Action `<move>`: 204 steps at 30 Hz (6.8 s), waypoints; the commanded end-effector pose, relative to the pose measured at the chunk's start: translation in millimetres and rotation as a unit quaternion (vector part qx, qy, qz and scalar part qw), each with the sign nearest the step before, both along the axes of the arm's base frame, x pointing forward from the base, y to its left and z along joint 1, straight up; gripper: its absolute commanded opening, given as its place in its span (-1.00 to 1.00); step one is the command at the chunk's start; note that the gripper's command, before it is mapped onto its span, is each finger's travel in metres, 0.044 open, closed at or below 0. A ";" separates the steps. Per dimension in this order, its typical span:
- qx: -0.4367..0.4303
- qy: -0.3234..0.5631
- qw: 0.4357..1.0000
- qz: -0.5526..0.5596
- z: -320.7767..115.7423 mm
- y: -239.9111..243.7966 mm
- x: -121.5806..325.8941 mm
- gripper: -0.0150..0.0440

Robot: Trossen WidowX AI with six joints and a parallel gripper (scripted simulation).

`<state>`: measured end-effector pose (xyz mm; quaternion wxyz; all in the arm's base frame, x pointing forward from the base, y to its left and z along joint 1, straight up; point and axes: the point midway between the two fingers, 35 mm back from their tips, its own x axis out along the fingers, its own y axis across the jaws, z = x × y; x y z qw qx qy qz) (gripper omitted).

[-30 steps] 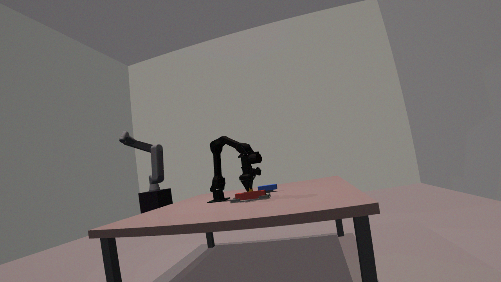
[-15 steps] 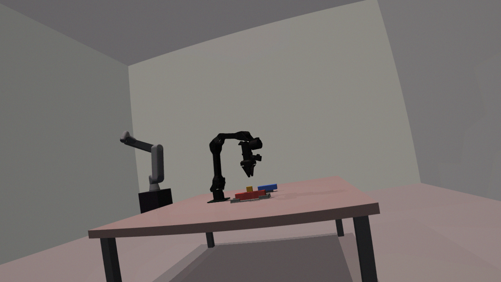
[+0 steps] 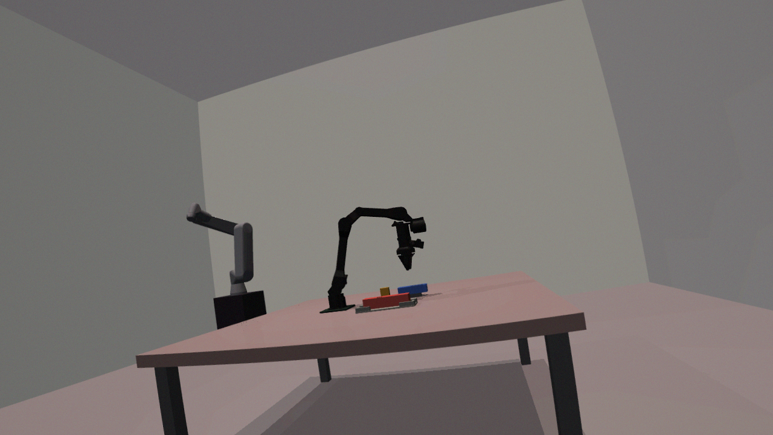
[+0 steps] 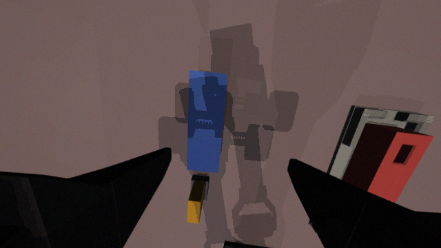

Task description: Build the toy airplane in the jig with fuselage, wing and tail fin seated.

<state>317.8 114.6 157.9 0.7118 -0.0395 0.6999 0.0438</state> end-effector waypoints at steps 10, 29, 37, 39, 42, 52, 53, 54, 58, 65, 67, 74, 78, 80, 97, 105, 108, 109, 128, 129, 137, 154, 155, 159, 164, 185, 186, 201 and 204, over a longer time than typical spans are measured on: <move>0.001 -0.001 1.000 -0.004 -37.0 29.0 -2.9 1.00; 0.001 -0.001 1.000 -0.004 -71.3 29.4 -2.1 1.00; 0.001 -0.001 1.000 -0.004 -84.4 29.6 -1.7 1.00; 0.001 -0.001 1.000 -0.004 -87.7 29.6 -1.7 1.00; 0.001 -0.001 1.000 -0.004 -92.6 29.6 -1.8 1.00; 0.001 -0.001 1.000 -0.004 -103.0 29.4 -2.2 0.82; 0.001 -0.001 1.000 -0.004 -103.0 29.4 -2.2 0.73; 0.001 -0.001 1.000 -0.004 -103.0 29.4 -2.2 0.64; 0.001 -0.001 1.000 -0.004 -103.0 29.4 -2.2 0.29; 0.001 -0.001 1.000 -0.004 -103.0 29.4 -2.2 0.06; 0.001 -0.001 1.000 -0.004 -103.0 29.4 -2.2 -0.05; 0.000 -0.001 1.000 -0.007 -86.3 31.0 -0.3 -0.49; 0.000 -0.002 1.000 -0.007 -74.1 31.7 1.1 -0.49; 0.000 -0.002 1.000 -0.007 -67.7 32.0 1.7 -0.49; 0.001 -0.002 1.000 -0.004 -12.5 31.5 1.4 -0.49; 0.001 -0.001 1.000 -0.004 13.0 29.5 -2.2 -0.49; 0.001 -0.001 1.000 -0.004 22.0 28.5 -4.0 -0.49; 0.001 -0.001 1.000 -0.004 23.5 28.3 -4.3 -0.49; -0.003 -0.002 0.992 0.130 17.2 -25.0 2.7 -0.49; -0.004 -0.002 0.990 0.138 16.8 -28.2 2.8 -0.49; -0.006 -0.003 0.979 0.204 13.1 -54.4 2.6 -0.49; -0.011 -0.003 0.939 0.343 4.7 -109.0 -5.6 -0.49; -0.011 -0.003 0.936 0.351 4.2 -112.1 -6.4 -0.49; -0.013 -0.003 0.924 0.383 2.3 -124.4 -10.1 -0.49; -0.014 -0.002 0.906 0.423 -0.6 -139.8 -15.3 -0.49; -0.016 0.001 0.810 0.586 -14.0 -199.0 -45.7 -0.49; -0.017 0.001 0.805 0.593 -14.6 -201.5 -47.4 -0.49; -0.017 0.003 0.722 0.691 -24.5 -234.6 -75.1 -0.49; -0.017 0.003 0.721 0.692 -24.6 -234.9 -75.4 -0.31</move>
